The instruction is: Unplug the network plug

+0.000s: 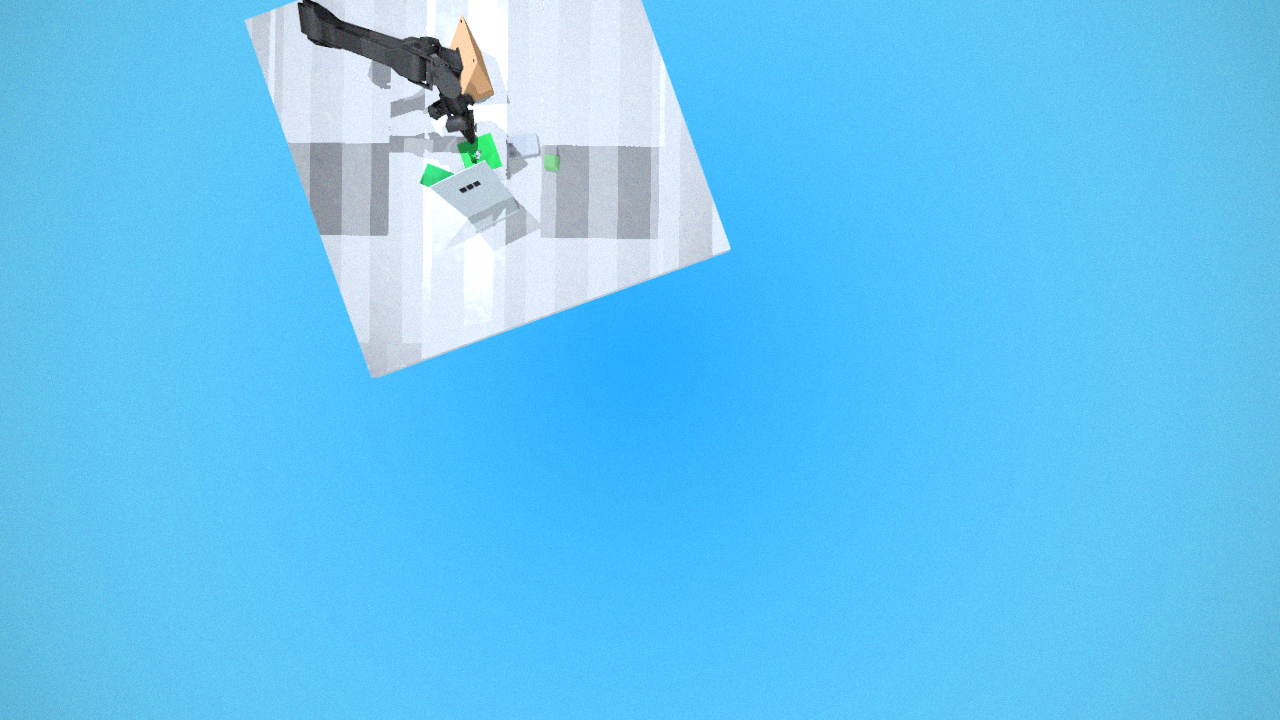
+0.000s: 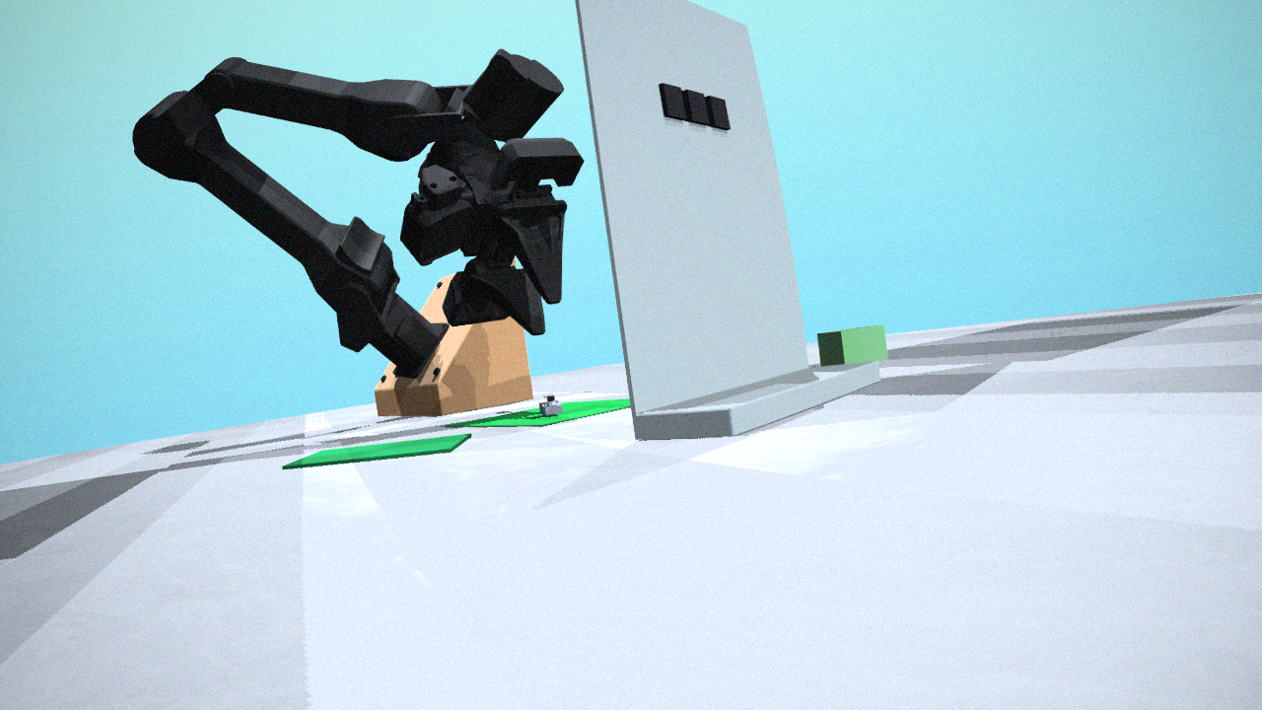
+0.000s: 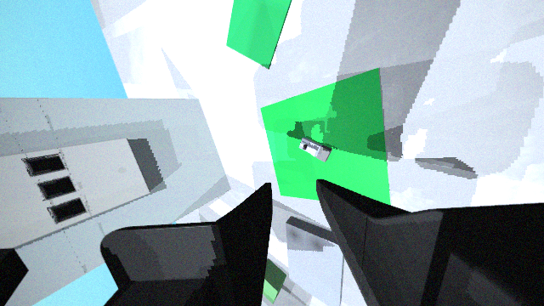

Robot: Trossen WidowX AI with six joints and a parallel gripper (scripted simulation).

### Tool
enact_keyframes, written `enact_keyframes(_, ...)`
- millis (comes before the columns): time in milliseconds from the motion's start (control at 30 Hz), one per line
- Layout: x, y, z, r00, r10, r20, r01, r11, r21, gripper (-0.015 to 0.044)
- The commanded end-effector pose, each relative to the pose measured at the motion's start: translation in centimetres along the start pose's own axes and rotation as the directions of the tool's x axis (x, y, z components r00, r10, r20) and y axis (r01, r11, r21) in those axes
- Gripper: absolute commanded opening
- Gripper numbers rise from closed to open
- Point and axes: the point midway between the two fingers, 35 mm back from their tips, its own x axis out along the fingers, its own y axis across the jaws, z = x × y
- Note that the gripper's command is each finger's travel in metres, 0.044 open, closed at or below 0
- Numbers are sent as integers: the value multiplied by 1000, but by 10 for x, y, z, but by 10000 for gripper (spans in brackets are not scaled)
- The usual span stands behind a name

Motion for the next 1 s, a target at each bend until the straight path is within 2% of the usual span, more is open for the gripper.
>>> enact_keyframes(0,-3,3,0,1000,2,4,-2,1000,5,156)
enact_keyframes(967,-31,18,2,1000,4,8,-4,1000,4,156)
